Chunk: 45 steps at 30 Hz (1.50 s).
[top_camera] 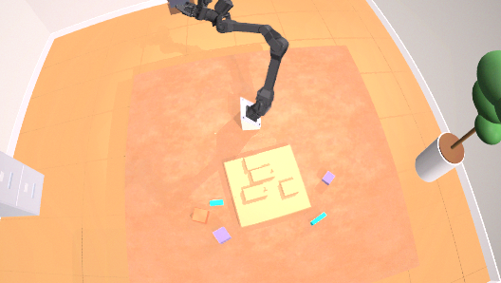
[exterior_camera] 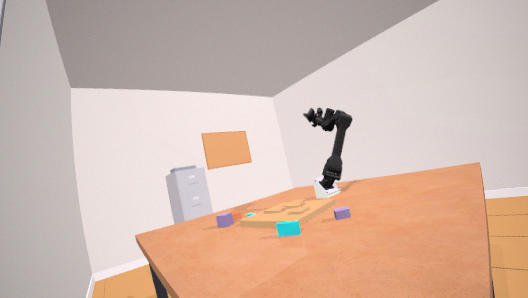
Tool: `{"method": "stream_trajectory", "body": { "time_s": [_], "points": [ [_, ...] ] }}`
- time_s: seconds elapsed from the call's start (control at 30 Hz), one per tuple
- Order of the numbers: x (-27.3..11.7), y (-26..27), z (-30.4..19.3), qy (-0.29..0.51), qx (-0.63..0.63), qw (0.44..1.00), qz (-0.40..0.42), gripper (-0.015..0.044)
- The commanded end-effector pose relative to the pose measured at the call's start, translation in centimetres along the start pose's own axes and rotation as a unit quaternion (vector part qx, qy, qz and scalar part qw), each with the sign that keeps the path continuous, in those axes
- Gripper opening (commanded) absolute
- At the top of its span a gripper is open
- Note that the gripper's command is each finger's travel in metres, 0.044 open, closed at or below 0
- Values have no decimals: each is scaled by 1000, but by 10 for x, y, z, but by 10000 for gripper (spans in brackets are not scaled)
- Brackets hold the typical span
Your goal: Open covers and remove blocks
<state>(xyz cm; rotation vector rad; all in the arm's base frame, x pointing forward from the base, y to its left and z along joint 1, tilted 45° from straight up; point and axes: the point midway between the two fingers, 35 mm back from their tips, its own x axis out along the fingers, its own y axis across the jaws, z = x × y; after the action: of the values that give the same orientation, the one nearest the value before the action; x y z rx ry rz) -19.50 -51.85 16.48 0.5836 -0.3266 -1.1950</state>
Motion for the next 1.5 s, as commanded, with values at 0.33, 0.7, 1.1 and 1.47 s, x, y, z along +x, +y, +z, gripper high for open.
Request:
{"method": "stream_trajectory", "body": {
  "time_s": [0.33, 0.7, 1.1, 1.47],
  "points": [
    [41, 50, -41, 66, 1, 997, 32, 0],
    [65, 91, -78, 123, 8, 991, 57, 0],
    [83, 139, -120, 186, 8, 979, 85, 0],
    [90, 179, -157, 237, -14, 965, 114, 0]
  ]
}}
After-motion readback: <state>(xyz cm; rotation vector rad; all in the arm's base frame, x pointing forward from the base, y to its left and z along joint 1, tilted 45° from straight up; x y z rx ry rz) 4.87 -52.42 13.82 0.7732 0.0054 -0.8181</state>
